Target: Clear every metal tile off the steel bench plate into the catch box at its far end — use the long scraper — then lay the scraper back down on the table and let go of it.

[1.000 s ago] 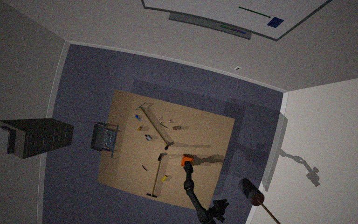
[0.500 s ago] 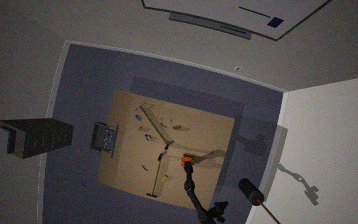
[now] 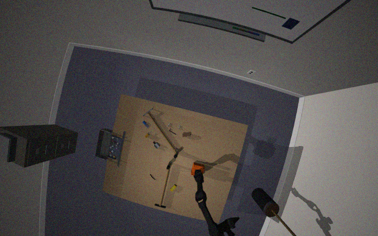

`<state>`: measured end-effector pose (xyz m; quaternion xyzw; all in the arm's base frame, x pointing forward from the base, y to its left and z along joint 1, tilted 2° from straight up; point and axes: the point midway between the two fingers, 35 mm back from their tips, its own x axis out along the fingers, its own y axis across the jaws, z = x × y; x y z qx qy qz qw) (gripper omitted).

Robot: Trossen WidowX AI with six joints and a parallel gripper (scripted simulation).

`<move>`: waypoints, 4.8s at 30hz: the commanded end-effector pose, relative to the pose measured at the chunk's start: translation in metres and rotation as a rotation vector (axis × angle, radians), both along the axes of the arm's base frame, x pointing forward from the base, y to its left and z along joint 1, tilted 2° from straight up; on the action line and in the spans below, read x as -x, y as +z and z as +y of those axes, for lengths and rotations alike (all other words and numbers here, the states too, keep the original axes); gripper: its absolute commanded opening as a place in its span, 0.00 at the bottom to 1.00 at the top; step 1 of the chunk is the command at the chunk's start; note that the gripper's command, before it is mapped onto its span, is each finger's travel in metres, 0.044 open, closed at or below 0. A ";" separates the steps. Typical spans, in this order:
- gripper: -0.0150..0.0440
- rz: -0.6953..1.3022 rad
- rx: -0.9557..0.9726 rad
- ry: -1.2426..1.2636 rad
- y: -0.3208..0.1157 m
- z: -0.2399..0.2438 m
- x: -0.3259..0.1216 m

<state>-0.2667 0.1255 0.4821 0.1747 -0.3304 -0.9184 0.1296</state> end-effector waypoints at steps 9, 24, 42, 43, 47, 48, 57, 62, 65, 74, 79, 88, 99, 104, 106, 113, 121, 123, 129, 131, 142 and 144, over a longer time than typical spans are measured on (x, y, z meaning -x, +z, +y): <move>0.25 -0.106 0.120 -0.190 -0.018 0.047 -0.008; 0.25 -0.206 0.270 -0.419 -0.040 0.101 -0.028; 0.25 -0.298 0.464 -0.698 -0.067 0.159 -0.067; 0.25 -0.302 0.475 -0.713 -0.068 0.162 -0.069; 0.25 -0.318 0.521 -0.776 -0.074 0.174 -0.080; 0.25 -0.321 0.532 -0.791 -0.076 0.177 -0.083; 0.25 -0.350 0.638 -0.930 -0.090 0.201 -0.109; 0.25 -0.363 0.700 -1.005 -0.098 0.212 -0.124; 0.25 -0.370 0.738 -1.050 -0.103 0.219 -0.133; 0.25 -0.385 0.853 -1.185 -0.117 0.236 -0.162; 0.25 -0.389 0.918 -1.259 -0.125 0.244 -0.179; 0.25 -0.390 1.036 -1.393 -0.139 0.257 -0.211; 0.25 -0.380 1.183 -1.556 -0.156 0.268 -0.251; 0.25 -0.371 1.250 -1.629 -0.164 0.271 -0.270; 0.25 -0.366 1.277 -1.658 -0.167 0.272 -0.278; 0.25 -0.347 1.372 -1.760 -0.178 0.274 -0.305; 0.25 -0.318 1.481 -1.875 -0.191 0.273 -0.336; 0.25 -0.309 1.509 -1.904 -0.194 0.273 -0.344; 0.25 -0.281 1.591 -1.989 -0.203 0.270 -0.368; 0.25 -0.271 1.618 -2.017 -0.206 0.269 -0.375; 0.25 -0.204 1.768 -2.170 -0.222 0.258 -0.418; 0.25 -0.190 1.796 -2.197 -0.225 0.256 -0.425</move>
